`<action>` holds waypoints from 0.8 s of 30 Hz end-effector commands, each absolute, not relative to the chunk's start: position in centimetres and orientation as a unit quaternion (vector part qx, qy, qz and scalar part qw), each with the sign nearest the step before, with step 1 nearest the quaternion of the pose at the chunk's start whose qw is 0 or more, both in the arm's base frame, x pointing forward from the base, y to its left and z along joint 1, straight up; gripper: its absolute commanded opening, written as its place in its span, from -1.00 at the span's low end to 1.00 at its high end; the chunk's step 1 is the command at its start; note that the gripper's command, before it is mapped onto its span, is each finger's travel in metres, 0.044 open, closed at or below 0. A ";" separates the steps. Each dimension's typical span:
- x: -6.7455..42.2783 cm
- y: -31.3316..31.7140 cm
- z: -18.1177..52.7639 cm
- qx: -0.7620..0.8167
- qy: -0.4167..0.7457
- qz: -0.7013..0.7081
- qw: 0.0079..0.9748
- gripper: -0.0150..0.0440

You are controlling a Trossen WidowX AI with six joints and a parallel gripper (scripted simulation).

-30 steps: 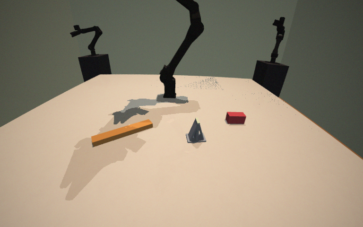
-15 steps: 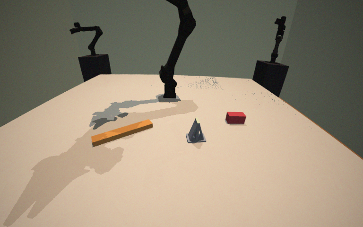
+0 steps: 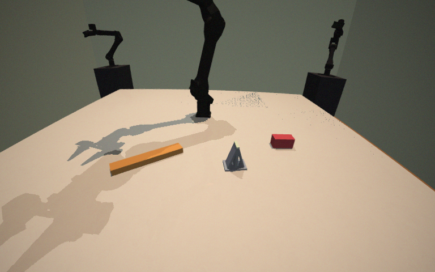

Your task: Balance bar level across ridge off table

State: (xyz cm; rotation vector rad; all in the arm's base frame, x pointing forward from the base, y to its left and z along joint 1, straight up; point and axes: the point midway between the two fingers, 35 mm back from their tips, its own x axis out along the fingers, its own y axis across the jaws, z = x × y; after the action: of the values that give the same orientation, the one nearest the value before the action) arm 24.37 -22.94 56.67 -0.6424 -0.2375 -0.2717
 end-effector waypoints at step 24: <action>38.5 -26.0 31.9 0.233 0.225 -0.171 0.930 0.58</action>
State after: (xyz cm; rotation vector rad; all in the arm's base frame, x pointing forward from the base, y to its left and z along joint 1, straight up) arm 37.80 -26.65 34.00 0.4128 0.3876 -0.3322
